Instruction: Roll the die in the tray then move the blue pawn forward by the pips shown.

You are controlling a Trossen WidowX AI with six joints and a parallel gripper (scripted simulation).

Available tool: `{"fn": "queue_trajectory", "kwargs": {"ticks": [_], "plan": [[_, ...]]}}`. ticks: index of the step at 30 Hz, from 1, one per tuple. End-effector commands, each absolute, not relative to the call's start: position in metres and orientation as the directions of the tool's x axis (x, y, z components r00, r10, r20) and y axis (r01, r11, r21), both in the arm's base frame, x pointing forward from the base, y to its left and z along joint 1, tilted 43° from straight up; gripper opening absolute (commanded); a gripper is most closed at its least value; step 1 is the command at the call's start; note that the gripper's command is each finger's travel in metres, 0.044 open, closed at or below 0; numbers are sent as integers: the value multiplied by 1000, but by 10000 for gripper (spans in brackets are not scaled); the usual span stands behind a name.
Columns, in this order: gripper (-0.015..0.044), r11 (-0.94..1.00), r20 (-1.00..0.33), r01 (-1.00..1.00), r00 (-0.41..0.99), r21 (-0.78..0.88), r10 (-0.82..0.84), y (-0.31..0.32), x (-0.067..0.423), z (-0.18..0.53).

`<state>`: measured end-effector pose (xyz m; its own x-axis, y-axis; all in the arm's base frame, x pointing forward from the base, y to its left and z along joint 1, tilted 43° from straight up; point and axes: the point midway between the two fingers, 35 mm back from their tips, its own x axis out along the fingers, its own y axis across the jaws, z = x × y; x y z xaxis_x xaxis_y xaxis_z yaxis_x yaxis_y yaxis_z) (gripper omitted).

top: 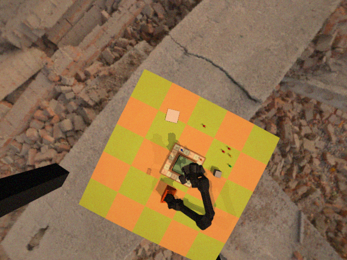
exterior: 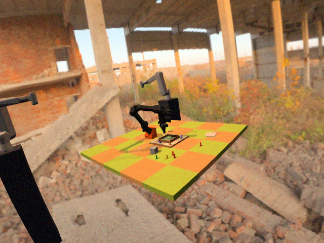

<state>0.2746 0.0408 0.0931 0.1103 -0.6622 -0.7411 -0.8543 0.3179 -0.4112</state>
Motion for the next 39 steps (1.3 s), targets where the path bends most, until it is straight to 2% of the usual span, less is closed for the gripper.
{"fn": "queue_trajectory", "kwargs": {"ticks": [1, 14, 23, 31, 39], "plan": [[0, 212, -741, -922, 107, -323, -663, 49, 273, 80], [0, -113, -736, -993, 107, -42, -669, 71, 266, 45], [0, -123, -748, -992, 95, -19, -656, 71, 265, 43], [0, -74, -885, -996, -12, 53, -466, 65, 259, 35], [0, -80, -973, -994, -50, 69, -224, 63, 256, 31]]}}
